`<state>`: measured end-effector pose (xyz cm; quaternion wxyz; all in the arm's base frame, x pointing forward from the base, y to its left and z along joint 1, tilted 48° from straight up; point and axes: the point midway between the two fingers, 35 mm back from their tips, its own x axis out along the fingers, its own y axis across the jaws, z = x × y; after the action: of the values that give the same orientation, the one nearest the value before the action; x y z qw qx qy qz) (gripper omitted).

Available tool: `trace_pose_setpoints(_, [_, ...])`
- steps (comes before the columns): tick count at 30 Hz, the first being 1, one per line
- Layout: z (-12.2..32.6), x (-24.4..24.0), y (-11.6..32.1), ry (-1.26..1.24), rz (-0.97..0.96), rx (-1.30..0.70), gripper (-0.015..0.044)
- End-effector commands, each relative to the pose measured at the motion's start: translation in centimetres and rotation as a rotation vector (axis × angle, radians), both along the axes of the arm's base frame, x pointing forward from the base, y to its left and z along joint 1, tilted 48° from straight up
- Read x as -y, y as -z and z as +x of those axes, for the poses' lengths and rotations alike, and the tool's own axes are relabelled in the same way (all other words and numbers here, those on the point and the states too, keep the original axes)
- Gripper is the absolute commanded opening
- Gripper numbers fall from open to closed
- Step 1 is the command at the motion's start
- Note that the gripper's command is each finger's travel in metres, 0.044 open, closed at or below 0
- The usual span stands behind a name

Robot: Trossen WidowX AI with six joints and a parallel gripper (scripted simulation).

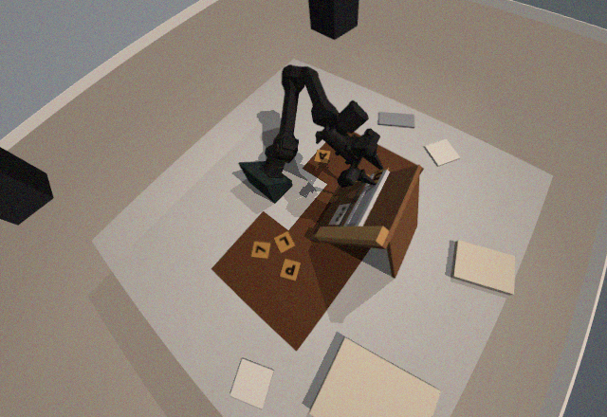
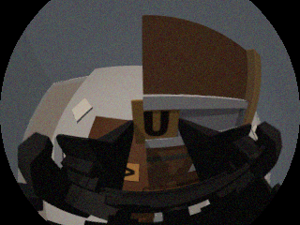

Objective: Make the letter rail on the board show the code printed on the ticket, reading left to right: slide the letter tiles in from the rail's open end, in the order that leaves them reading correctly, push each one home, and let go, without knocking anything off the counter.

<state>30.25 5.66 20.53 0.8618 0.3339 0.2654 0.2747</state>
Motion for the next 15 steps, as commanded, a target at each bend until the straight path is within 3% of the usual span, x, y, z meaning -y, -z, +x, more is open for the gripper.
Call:
trace_pose_setpoints(1, [0.00, 0.12, 0.30, -0.002, 0.000, -0.002, 0.0000])
trace_pose_setpoints(15, [0.21, 0.47, 0.57, -0.002, 0.000, -0.002, 0.0000])
